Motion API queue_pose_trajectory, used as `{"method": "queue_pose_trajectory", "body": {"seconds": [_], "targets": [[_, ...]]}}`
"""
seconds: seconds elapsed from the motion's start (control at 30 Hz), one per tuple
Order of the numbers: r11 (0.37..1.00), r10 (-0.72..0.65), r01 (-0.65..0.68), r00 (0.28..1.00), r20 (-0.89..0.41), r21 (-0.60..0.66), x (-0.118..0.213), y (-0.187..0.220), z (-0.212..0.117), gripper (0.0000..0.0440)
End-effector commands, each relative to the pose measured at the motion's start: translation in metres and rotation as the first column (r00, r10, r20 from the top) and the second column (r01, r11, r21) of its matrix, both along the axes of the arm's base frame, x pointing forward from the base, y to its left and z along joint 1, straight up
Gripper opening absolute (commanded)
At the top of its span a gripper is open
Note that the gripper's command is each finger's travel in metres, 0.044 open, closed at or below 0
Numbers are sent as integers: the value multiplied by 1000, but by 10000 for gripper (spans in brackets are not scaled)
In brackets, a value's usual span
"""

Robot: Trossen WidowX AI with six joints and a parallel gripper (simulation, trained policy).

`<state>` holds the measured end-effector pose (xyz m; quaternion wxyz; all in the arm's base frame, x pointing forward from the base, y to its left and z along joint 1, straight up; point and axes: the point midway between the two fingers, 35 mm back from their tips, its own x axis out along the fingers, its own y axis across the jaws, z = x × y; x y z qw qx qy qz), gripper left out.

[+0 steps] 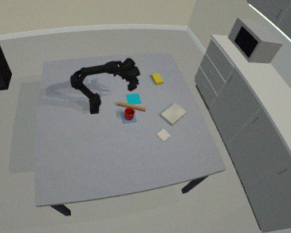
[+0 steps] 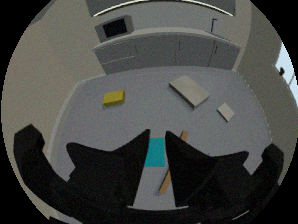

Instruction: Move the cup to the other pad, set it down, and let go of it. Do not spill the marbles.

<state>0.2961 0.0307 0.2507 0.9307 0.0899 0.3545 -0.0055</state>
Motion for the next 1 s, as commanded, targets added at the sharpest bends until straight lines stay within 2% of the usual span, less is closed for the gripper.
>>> {"method": "queue_pose_trajectory", "body": {"seconds": [0.0, 0.57, 0.97], "targets": [[1000, 1, -1, 998, -69, 0, -3, 1, -3, 99], [999, -4, -14, 938, -348, -50, -23, -5, -21, 117], [994, -10, -45, 859, -513, -95, -33, -16, -32, 105]]}}
